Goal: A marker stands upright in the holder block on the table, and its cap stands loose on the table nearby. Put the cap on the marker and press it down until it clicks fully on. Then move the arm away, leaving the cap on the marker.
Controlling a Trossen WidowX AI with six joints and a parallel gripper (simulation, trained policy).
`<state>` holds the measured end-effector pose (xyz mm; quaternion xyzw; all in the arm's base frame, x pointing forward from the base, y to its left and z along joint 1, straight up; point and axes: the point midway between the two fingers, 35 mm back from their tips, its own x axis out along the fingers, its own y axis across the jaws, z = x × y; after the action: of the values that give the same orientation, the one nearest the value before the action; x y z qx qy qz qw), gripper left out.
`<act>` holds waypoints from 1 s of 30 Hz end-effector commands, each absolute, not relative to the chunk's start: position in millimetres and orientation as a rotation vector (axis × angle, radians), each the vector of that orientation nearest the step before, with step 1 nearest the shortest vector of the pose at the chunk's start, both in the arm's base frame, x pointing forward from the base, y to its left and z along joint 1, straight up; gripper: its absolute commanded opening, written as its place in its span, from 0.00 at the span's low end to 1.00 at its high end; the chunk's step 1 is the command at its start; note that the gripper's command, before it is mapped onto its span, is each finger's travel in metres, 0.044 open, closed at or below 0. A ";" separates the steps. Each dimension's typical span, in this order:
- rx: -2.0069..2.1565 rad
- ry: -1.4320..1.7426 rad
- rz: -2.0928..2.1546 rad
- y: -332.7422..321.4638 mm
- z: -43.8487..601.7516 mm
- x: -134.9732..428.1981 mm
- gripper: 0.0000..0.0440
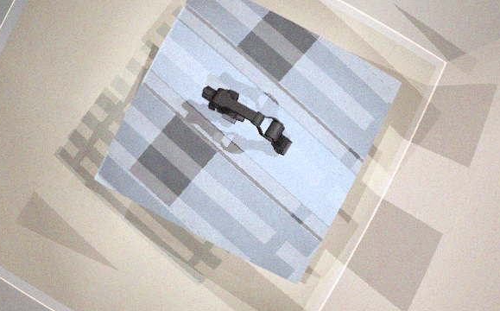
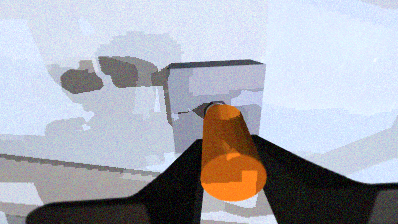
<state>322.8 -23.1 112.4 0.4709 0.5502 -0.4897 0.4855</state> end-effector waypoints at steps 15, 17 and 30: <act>1.120 1.392 -1.218 -22.0 93.6 316.1 0.02; 1.120 1.393 -1.218 -22.0 93.5 316.1 0.02; 1.106 1.414 -1.222 -21.5 89.4 311.3 0.26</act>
<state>322.9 -23.2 103.9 0.4664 0.5555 -0.4871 0.4864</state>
